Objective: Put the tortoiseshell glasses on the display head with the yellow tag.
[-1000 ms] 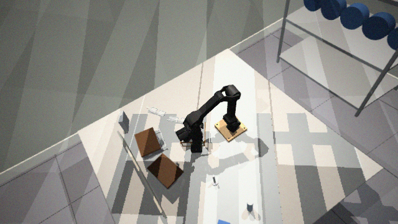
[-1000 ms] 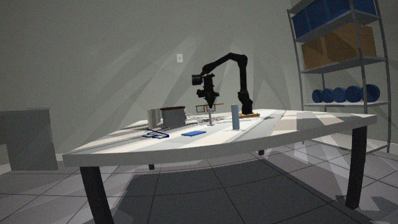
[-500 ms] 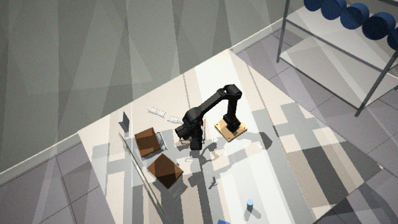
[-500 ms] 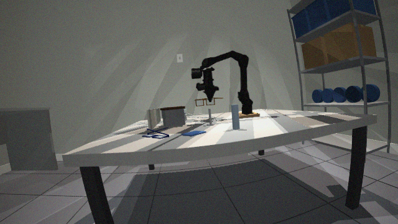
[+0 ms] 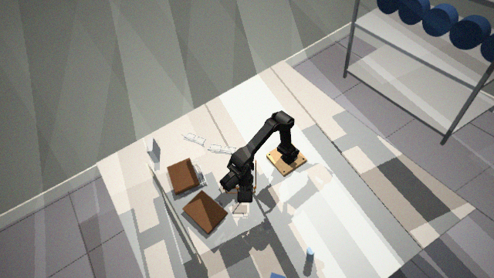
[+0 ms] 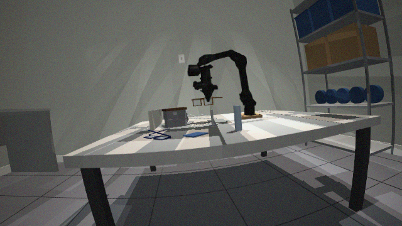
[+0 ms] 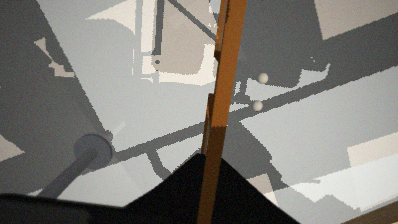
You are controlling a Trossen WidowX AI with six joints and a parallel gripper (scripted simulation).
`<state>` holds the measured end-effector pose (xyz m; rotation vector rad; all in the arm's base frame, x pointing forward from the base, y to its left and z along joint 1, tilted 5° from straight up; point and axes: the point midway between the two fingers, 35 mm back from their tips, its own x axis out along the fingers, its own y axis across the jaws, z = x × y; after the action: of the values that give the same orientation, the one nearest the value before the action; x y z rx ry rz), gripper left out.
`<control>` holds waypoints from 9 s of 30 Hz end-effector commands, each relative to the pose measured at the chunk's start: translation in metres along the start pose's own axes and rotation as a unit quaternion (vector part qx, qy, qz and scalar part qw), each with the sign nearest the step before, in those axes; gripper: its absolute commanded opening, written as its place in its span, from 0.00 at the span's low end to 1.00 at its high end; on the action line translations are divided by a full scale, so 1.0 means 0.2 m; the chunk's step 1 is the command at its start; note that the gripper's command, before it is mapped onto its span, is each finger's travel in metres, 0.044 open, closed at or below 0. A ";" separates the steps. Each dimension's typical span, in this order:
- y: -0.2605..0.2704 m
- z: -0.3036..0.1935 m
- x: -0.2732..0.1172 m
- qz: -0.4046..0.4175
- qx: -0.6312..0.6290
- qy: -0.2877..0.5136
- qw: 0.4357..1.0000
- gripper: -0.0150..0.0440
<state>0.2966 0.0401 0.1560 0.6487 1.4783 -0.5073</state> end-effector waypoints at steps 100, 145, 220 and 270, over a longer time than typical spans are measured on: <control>0.91 -0.85 0.31 0.011 0.001 0.008 1.000 0.25; 0.93 -0.84 0.26 0.011 0.001 0.008 1.000 0.25; 0.20 0.35 -0.08 0.121 -0.571 -0.009 0.812 0.25; -0.78 0.72 -0.19 0.066 -0.884 -0.227 0.404 0.25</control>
<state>0.3033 -0.1674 0.1767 -1.0142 0.6965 1.0408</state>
